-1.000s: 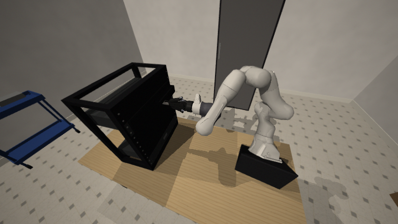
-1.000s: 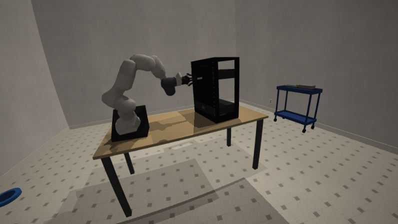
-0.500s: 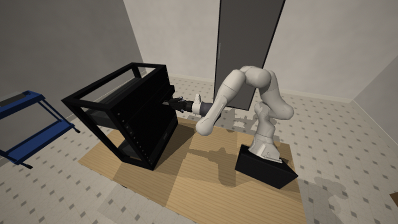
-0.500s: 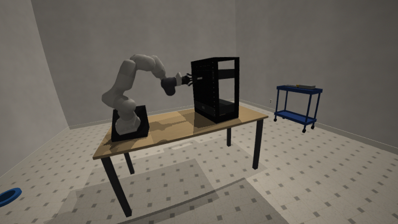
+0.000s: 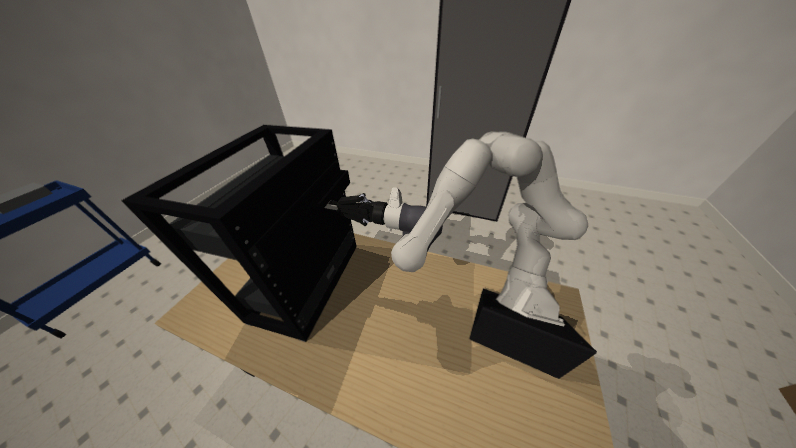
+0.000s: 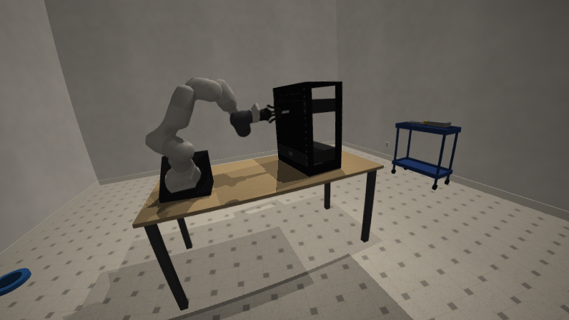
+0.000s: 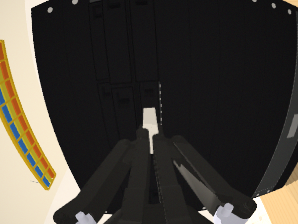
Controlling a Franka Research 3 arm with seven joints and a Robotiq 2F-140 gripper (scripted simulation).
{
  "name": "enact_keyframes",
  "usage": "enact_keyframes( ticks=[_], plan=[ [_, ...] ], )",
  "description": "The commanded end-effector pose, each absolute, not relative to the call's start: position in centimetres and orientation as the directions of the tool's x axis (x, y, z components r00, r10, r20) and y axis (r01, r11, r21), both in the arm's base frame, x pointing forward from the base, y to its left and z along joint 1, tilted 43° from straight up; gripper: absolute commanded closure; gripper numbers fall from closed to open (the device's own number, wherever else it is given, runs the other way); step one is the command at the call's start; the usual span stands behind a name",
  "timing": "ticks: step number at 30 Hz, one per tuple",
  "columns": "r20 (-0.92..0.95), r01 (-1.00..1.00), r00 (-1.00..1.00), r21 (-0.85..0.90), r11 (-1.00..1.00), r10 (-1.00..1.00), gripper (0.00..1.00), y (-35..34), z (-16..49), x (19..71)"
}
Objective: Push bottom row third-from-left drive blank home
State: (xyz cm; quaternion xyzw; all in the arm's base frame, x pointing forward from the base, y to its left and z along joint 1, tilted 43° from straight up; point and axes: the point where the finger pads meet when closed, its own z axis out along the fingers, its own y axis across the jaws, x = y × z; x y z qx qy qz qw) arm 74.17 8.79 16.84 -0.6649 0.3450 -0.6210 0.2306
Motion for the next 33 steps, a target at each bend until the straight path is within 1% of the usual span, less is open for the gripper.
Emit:
enact_keyframes(
  ticks=[1,15,33],
  plan=[
    [0.668,-0.196,-0.016,-0.732,-0.653,-0.744,1.0,7.4,16.3,74.4],
    [0.668,-0.196,-0.016,-0.732,-0.653,-0.744,1.0,7.5,16.4,74.0],
    [0.668,-0.196,-0.016,-0.732,-0.653,-0.744,1.0,8.4,17.4,66.6]
  ],
)
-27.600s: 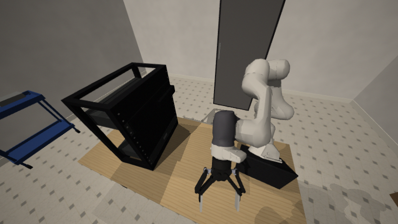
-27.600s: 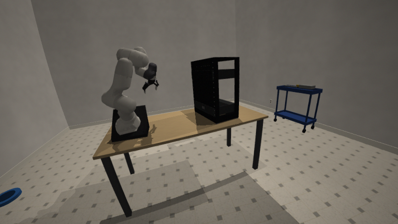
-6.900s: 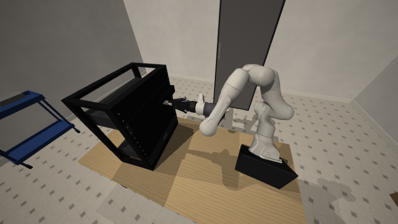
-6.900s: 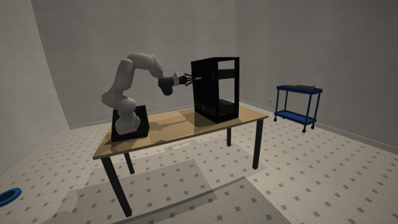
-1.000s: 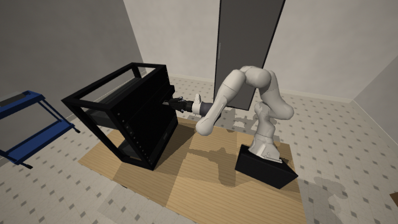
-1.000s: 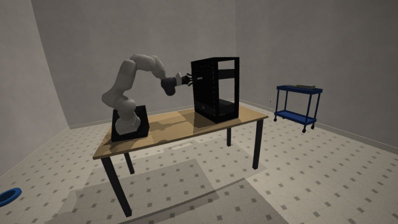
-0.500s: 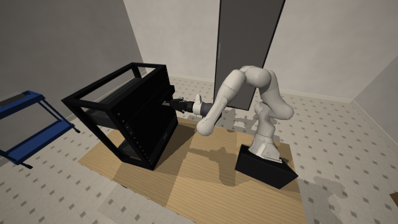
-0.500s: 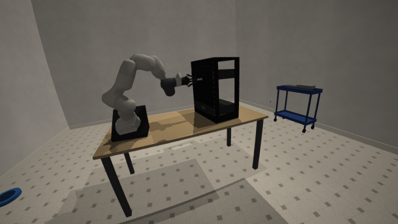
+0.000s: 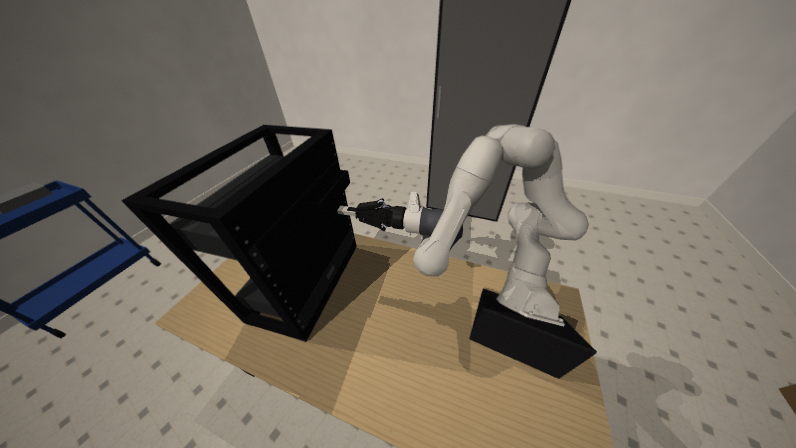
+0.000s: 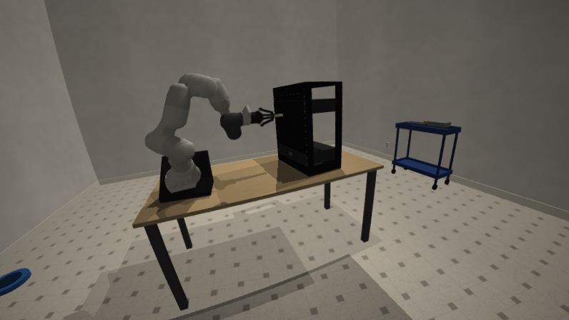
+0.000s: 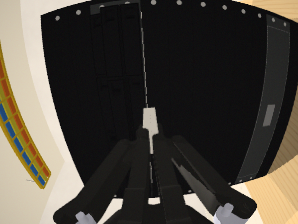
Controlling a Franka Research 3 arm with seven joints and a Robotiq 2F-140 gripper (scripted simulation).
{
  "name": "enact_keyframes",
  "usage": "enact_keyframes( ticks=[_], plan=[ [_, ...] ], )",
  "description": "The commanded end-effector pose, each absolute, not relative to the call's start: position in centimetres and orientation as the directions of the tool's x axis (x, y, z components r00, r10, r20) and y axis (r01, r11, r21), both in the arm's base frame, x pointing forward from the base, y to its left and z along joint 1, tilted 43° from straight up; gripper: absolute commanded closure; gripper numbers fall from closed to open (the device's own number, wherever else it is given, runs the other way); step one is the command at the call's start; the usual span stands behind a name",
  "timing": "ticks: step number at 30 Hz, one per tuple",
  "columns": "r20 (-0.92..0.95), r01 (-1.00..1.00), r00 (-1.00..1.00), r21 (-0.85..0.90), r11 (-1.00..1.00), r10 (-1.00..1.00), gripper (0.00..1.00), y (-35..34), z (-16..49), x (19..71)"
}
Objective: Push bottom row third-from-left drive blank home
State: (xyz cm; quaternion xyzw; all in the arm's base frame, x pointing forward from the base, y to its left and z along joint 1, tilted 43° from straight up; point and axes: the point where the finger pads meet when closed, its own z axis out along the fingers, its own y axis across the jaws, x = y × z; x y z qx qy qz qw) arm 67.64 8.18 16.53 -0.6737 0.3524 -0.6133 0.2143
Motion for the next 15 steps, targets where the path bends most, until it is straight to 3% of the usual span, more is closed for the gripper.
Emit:
enact_keyframes(
  ticks=[1,15],
  plan=[
    [0.668,-0.196,-0.016,-0.732,-0.653,-0.744,1.0,8.43,17.38,66.47],
    [0.668,-0.196,-0.016,-0.732,-0.653,-0.744,1.0,8.59,17.53,65.7]
  ],
)
